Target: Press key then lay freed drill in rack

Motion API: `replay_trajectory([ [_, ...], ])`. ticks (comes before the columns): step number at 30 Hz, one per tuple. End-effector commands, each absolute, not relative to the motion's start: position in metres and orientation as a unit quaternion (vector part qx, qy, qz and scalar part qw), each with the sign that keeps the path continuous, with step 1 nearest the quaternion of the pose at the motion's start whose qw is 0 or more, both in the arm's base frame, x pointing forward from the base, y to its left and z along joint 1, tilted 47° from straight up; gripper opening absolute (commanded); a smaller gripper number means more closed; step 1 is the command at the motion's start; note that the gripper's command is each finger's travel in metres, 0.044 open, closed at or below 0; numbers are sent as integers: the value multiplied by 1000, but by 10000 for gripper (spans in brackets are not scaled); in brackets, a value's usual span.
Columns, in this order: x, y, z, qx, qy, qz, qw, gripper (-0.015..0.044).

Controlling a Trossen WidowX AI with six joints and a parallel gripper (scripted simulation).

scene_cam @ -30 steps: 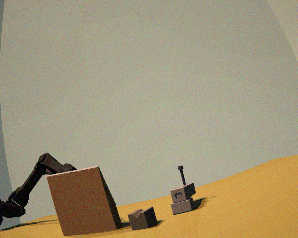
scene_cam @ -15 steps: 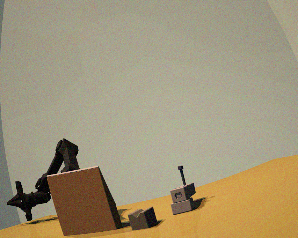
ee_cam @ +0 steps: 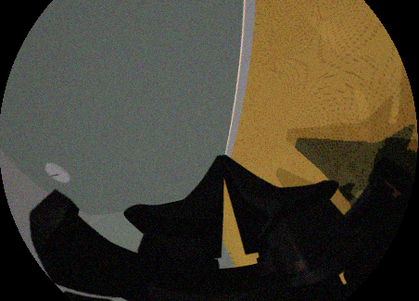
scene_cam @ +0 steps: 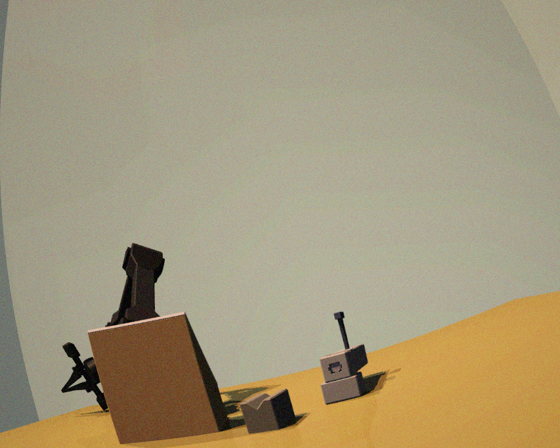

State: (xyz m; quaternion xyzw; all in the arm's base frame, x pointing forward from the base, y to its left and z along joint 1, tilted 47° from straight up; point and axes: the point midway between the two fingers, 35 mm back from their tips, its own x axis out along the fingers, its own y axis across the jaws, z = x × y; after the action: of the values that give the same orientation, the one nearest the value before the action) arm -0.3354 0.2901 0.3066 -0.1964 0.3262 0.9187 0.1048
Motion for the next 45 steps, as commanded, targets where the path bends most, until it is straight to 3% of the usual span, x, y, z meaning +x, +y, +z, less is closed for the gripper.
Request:
replay_trajectory([
  [1,-314,307,315,-186,272,934,141,0],
  [14,-203,375,354,-167,76,929,322,0],
  [27,-18,409,372,-227,-28,796,561,0],
  [35,90,387,348,-259,54,702,661,0],
  [45,222,319,268,-218,275,591,726,0],
])
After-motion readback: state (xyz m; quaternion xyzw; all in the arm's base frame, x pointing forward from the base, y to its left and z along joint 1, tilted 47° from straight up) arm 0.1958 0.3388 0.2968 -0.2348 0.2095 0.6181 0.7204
